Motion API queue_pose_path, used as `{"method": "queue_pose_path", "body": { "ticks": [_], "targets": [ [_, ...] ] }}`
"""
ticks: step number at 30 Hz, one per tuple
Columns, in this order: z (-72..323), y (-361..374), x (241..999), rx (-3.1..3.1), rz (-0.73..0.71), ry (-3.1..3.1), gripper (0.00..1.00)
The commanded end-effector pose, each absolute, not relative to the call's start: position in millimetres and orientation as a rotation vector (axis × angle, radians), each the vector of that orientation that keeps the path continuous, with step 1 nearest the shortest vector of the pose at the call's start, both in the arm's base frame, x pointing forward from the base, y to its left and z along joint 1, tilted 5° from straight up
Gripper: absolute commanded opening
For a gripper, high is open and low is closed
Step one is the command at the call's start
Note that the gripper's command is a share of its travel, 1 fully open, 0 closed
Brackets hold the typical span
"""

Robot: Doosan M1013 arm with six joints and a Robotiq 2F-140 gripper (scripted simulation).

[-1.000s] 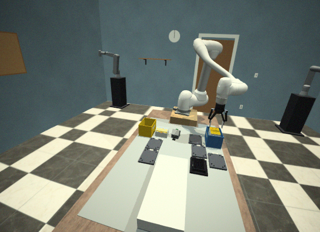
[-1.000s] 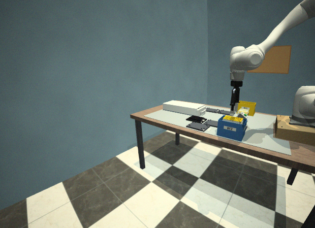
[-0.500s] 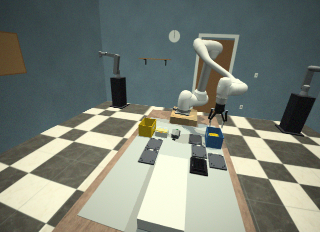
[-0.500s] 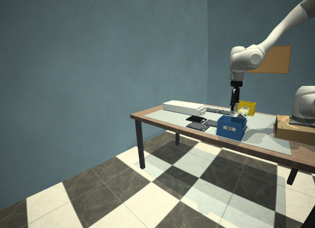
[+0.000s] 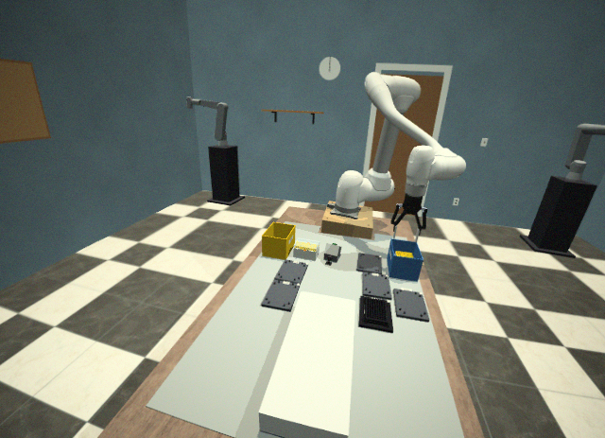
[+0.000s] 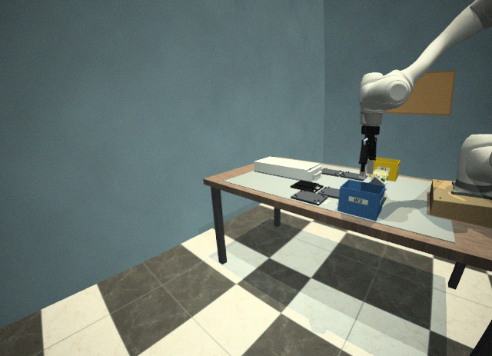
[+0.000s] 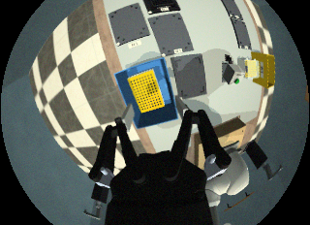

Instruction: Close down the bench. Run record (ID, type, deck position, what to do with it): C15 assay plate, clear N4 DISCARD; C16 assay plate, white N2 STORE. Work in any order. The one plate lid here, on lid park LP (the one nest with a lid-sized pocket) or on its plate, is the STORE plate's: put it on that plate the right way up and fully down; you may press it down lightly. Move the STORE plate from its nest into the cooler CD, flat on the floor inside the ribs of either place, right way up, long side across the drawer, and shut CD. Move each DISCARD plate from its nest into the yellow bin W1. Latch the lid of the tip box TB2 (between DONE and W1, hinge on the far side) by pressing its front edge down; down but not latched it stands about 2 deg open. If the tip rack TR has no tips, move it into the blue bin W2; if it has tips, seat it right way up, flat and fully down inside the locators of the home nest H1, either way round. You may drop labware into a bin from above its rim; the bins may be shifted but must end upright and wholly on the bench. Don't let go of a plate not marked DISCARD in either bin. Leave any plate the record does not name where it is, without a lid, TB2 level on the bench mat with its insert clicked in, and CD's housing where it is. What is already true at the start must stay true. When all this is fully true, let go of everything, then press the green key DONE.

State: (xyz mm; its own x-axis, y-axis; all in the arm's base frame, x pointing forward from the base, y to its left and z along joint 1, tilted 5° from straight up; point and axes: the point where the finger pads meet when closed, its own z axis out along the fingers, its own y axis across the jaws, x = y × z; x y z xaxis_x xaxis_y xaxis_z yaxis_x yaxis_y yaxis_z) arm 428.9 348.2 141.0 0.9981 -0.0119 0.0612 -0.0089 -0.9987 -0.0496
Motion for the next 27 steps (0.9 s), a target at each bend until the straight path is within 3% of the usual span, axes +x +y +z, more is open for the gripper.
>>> {"method": "queue_pose_path", "body": {
  "ticks": [1,22,23,27],
  "targets": [
    [141.3,333.2,428.7,-3.089,-0.095,0.096,0.63],
    [142.3,265.2,427.9,-3.089,-0.095,0.096,0.55],
    [142.4,261.2,427.9,-3.089,-0.095,0.096,0.0],
    [142.6,245.2,427.7,-3.089,-0.095,0.096,0.0]
  ]
}}
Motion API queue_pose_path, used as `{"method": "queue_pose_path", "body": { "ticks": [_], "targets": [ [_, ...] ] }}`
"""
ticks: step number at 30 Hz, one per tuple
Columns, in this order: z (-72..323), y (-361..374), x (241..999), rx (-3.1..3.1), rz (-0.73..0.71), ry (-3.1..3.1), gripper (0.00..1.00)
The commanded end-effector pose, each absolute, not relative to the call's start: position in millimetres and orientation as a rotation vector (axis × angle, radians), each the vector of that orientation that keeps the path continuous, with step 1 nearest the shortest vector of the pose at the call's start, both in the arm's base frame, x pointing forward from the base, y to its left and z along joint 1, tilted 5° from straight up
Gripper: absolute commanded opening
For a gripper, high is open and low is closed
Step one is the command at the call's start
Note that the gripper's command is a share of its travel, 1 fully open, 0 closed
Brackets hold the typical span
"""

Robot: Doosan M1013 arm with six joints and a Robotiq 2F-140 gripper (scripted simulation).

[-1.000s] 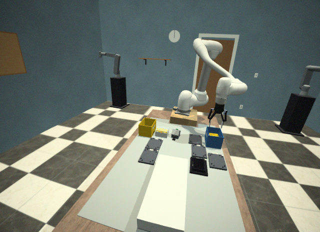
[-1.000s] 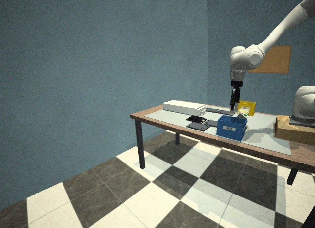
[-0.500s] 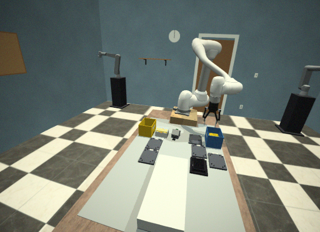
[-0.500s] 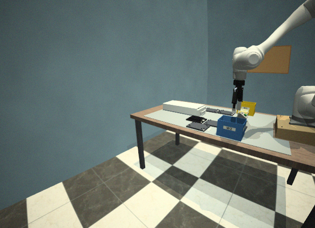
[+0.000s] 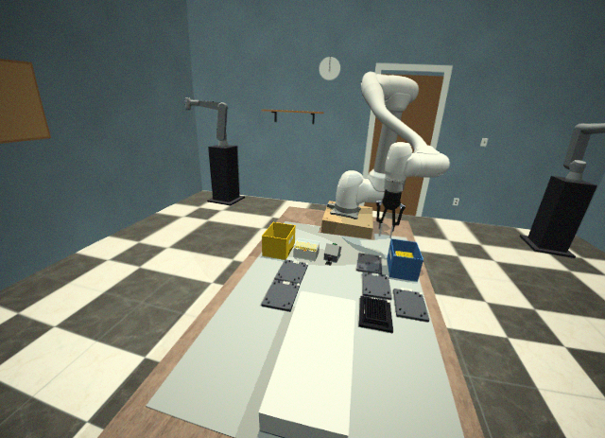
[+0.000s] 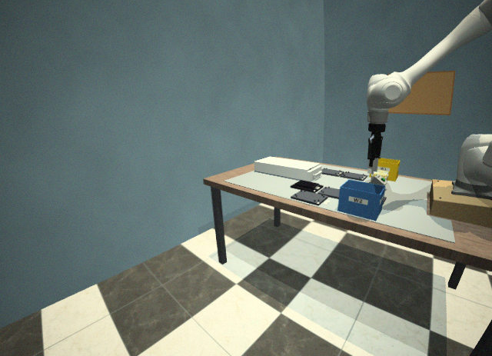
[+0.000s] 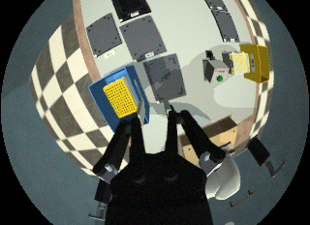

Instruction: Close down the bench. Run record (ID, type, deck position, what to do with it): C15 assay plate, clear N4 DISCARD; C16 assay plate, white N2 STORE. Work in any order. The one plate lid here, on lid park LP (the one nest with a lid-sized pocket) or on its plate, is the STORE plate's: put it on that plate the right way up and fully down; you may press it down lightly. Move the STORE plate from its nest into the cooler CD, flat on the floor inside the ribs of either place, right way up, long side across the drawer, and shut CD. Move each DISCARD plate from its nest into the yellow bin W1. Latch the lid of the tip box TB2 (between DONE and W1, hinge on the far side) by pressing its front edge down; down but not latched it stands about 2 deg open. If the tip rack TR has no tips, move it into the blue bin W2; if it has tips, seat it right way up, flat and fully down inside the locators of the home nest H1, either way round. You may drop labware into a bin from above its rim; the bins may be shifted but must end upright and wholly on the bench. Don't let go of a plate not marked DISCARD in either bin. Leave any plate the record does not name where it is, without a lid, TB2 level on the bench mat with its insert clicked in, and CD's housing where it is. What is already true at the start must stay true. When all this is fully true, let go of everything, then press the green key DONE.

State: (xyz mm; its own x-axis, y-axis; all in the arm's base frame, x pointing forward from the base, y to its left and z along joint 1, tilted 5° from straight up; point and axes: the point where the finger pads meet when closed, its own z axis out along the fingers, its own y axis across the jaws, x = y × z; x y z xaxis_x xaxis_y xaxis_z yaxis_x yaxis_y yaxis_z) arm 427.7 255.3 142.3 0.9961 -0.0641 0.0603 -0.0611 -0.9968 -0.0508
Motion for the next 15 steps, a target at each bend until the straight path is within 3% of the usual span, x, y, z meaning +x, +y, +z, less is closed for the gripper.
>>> {"method": "queue_pose_path", "body": {
  "ticks": [1,15],
  "targets": [
    [142.7,241.2,427.6,-3.089,-0.095,0.096,0.0],
    [143.4,193.3,427.1,-3.089,-0.095,0.096,0.0]
  ]
}}
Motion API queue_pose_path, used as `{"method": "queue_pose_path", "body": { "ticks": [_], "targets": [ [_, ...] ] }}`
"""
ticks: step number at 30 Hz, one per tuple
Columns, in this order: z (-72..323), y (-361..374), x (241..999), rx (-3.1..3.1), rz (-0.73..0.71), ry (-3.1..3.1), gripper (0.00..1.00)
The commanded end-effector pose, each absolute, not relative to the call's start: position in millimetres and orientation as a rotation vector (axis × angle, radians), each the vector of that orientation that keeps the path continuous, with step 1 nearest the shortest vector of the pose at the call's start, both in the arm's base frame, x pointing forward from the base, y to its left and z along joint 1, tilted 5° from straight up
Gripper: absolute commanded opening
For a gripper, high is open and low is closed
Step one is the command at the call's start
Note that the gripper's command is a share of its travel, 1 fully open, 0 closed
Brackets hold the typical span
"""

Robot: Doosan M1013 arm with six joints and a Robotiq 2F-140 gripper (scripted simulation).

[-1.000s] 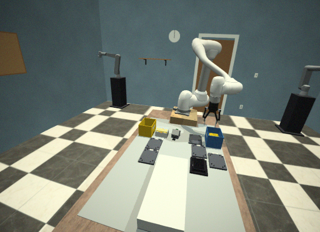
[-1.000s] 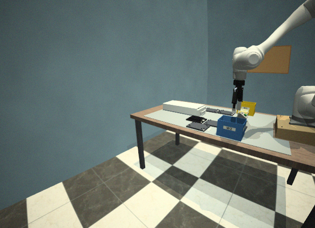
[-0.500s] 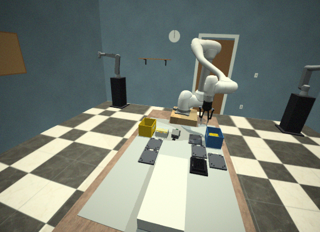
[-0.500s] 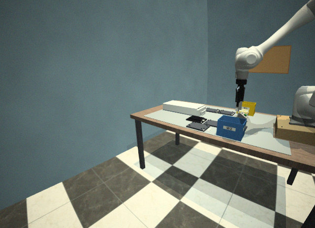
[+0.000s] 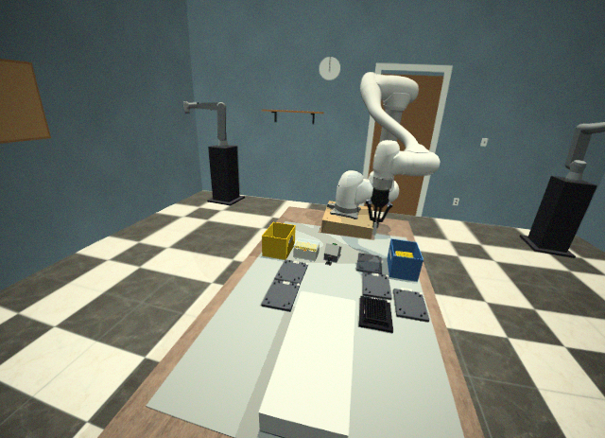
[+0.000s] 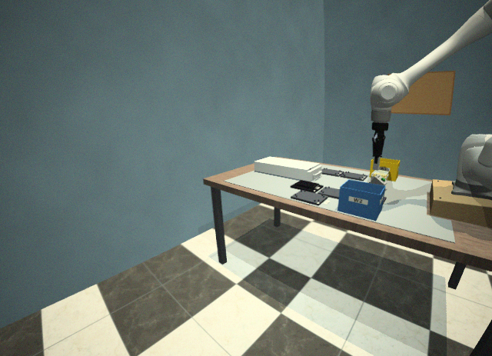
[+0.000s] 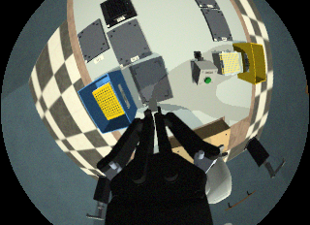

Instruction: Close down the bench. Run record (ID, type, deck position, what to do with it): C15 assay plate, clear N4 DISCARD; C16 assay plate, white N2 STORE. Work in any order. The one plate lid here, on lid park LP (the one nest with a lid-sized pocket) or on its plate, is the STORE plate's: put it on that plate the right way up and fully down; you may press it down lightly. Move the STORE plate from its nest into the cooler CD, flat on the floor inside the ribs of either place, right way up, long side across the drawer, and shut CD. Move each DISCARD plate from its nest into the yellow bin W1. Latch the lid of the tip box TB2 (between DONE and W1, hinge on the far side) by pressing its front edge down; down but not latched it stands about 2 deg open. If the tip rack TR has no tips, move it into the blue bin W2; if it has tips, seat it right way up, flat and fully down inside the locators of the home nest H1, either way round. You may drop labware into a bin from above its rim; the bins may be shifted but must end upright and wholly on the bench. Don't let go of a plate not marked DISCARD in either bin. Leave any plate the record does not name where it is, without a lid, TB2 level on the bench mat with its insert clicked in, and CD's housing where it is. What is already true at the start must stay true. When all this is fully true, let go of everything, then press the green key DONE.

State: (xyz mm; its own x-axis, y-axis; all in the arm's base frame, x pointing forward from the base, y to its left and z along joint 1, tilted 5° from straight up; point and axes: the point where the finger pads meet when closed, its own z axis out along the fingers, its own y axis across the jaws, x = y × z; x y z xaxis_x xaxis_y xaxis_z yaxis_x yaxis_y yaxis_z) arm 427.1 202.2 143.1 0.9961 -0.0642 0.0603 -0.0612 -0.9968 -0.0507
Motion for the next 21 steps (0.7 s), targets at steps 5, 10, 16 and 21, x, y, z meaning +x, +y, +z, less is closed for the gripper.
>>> {"method": "queue_pose_path", "body": {
  "ticks": [5,10,16,21],
  "targets": [
    [143.6,173.3,426.8,-3.089,-0.095,0.096,0.0],
    [143.9,153.3,426.6,-3.089,-0.095,0.096,0.0],
    [144.2,137.3,426.4,-3.089,-0.095,0.096,0.0],
    [144.5,117.3,426.2,-3.089,-0.095,0.096,0.0]
  ]
}}
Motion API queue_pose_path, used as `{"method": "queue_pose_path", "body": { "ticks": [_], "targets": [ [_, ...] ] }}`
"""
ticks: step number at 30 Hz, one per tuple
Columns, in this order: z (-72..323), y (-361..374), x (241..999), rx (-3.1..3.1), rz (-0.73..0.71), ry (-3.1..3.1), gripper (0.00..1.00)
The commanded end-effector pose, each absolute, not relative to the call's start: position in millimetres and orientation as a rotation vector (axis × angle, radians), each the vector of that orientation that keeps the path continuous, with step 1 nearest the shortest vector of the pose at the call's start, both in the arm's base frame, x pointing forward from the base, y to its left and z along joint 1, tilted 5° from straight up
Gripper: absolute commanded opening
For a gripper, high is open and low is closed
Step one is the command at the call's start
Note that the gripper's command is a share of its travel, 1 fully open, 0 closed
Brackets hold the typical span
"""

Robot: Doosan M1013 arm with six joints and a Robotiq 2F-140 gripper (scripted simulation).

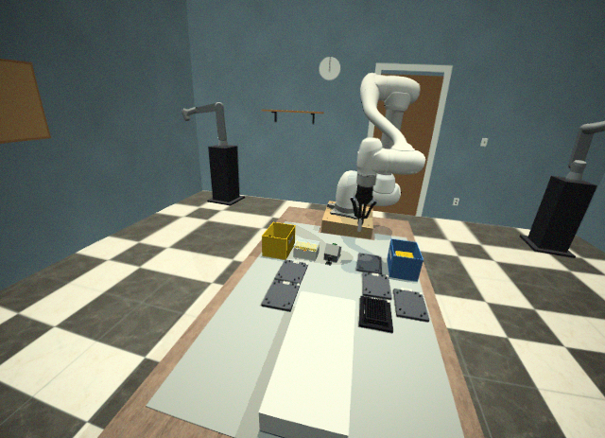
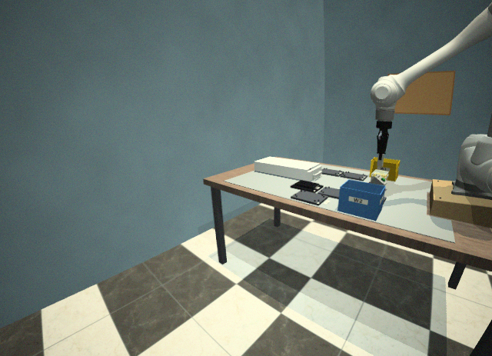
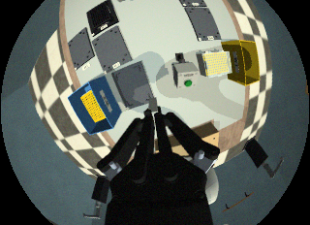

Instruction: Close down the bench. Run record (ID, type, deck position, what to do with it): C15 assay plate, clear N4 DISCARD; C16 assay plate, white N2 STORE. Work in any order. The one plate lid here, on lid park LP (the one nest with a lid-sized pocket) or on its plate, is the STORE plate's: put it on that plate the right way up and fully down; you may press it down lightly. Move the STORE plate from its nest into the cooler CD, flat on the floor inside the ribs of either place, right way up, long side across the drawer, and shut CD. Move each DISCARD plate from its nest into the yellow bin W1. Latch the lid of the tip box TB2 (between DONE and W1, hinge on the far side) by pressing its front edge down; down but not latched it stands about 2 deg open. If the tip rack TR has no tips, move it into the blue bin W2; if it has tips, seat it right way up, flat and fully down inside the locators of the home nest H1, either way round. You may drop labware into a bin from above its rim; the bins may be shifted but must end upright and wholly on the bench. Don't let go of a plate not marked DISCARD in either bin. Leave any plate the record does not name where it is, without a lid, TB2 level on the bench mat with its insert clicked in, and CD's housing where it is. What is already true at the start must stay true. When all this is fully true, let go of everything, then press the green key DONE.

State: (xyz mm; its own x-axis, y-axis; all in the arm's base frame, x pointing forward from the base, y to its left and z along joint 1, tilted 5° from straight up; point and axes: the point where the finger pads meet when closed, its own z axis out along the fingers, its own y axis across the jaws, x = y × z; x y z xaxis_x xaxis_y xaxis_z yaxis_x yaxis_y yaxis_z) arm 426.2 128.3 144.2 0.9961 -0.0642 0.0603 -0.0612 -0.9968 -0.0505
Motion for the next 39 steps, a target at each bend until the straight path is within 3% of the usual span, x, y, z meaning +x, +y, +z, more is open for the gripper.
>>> {"method": "queue_pose_path", "body": {
  "ticks": [1,25,39],
  "targets": [
    [144.5,113.3,426.1,-3.089,-0.095,0.096,0.0],
    [145.8,25.3,425.1,-3.089,-0.095,0.096,0.0],
    [146.0,10.9,424.9,-3.089,-0.095,0.096,0.0]
  ]
}}
